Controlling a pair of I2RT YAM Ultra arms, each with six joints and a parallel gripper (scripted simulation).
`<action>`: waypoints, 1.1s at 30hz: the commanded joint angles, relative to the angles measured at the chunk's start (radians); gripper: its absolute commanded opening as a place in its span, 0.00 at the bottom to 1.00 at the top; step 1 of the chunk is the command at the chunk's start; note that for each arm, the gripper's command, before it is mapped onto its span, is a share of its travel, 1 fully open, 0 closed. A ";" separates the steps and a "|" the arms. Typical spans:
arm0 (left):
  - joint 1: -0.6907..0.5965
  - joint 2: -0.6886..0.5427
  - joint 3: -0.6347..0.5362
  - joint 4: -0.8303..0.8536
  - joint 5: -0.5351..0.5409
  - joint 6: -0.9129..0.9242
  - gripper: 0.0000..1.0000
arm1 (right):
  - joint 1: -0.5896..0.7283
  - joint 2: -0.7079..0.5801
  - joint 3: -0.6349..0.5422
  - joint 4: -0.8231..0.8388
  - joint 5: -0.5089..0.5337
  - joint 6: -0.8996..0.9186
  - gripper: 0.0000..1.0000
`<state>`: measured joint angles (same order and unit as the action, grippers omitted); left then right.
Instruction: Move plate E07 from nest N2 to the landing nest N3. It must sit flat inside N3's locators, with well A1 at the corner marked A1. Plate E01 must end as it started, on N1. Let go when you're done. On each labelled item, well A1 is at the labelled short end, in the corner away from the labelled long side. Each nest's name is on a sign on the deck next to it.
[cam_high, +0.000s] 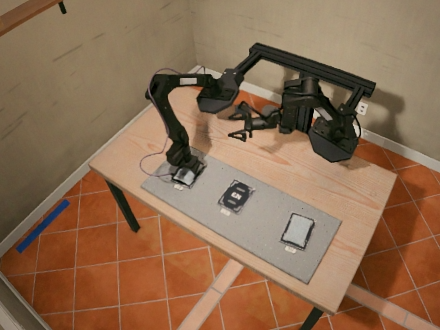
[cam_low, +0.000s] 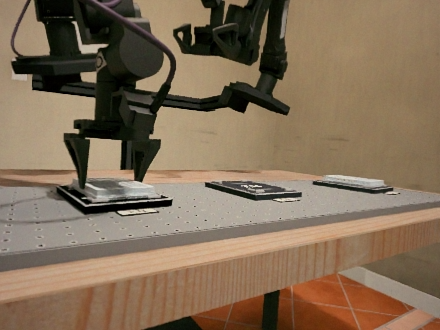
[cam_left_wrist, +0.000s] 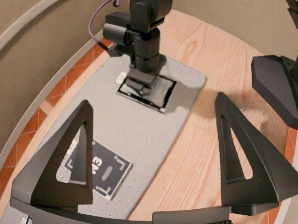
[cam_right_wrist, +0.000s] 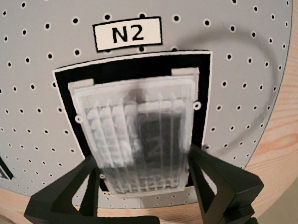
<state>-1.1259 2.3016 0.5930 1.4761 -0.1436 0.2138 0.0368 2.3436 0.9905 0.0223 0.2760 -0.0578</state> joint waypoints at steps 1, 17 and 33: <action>-0.002 0.007 0.017 0.002 0.005 0.004 1.00 | 0.003 0.002 0.012 0.018 -0.016 -0.001 0.83; -0.002 0.007 0.017 0.002 0.005 0.004 1.00 | 0.035 -0.140 -0.054 -0.092 -0.001 0.033 0.79; -0.002 0.007 0.017 0.002 0.005 0.004 1.00 | 0.447 0.072 0.190 -0.277 0.083 0.558 0.79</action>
<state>-1.1259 2.3016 0.5930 1.4761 -0.1436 0.2138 0.4511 2.3917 1.1202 -0.1856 0.3355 0.3756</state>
